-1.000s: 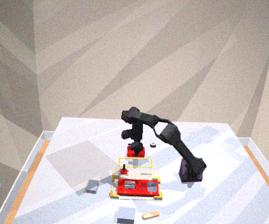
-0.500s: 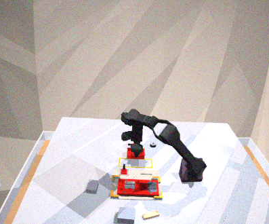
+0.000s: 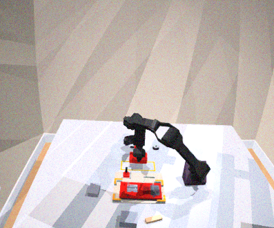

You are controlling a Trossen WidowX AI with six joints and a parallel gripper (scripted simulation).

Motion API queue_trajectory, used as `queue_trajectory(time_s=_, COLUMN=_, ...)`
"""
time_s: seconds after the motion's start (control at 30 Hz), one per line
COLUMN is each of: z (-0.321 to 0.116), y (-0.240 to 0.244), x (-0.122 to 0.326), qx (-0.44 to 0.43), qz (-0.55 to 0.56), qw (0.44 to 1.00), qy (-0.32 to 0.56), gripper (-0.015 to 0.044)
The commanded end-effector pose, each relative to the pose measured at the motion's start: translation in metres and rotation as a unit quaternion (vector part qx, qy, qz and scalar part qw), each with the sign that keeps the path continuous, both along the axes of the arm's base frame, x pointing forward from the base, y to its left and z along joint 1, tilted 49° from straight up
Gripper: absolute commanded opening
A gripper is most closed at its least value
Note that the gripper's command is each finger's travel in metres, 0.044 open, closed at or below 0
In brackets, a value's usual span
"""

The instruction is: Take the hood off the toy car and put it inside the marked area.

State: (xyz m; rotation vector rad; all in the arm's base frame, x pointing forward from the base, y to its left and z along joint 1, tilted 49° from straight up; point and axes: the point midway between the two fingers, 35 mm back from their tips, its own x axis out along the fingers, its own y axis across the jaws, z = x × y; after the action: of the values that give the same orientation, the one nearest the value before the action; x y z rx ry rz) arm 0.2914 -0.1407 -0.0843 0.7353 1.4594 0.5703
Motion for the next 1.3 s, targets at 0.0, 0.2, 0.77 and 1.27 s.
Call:
queue_trajectory(time_s=0.0, z=-0.002, y=0.001, x=0.0, qx=0.001, qz=-0.004, qw=1.0, qy=0.0, gripper=0.0)
queue_trajectory(time_s=0.2, z=-0.005, y=0.005, x=0.0, qx=0.001, qz=-0.004, qw=1.0, qy=0.0, gripper=0.0)
queue_trajectory(time_s=0.77, z=-0.012, y=0.015, x=0.0, qx=0.002, qz=-0.004, qw=1.0, qy=0.0, gripper=0.0)
queue_trajectory(time_s=1.27, z=-0.017, y=0.02, x=0.0, qx=0.002, qz=-0.004, qw=1.0, qy=0.0, gripper=0.0)
